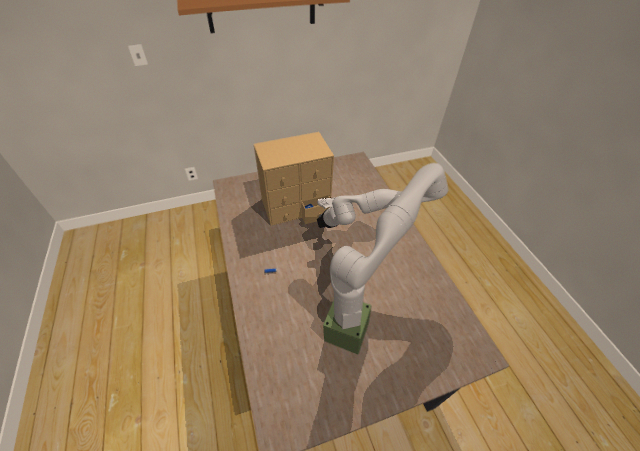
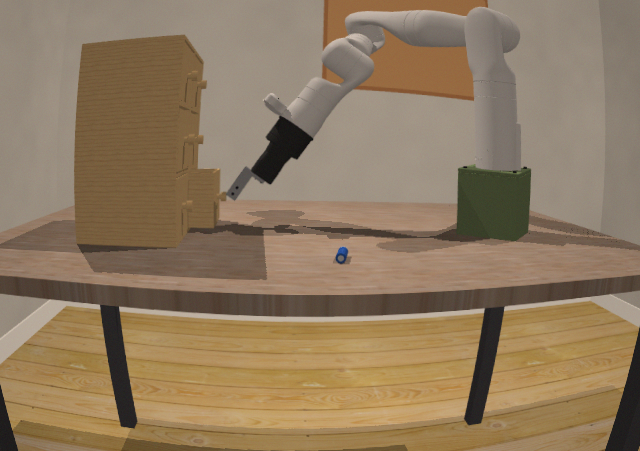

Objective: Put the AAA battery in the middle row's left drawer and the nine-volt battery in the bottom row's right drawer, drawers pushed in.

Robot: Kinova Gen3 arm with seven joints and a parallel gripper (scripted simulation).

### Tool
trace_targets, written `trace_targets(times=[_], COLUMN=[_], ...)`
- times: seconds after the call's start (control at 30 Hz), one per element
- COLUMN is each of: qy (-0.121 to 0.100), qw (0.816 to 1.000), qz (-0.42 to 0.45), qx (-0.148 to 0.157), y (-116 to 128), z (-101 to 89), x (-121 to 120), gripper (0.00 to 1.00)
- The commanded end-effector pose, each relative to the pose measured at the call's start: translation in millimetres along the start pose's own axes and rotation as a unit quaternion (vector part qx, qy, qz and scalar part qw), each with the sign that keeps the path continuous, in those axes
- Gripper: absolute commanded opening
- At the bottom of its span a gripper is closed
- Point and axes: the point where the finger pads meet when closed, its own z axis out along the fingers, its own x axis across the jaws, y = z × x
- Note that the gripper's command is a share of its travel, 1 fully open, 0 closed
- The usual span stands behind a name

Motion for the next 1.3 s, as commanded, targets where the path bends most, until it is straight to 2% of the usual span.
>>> trace_targets(times=[0.0,0.43,1.27], qy=[0.001,0.001,0.001], qw=[1.000,1.000,1.000], qz=[-0.003,-0.003,-0.003], qx=[0.002,0.002,0.002], y=[-5.9,-24.0,-39.5], z=[1.8,14.4,25.1], x=[-0.1,-0.2,-0.2], gripper=[0.00,0.00,0.00])
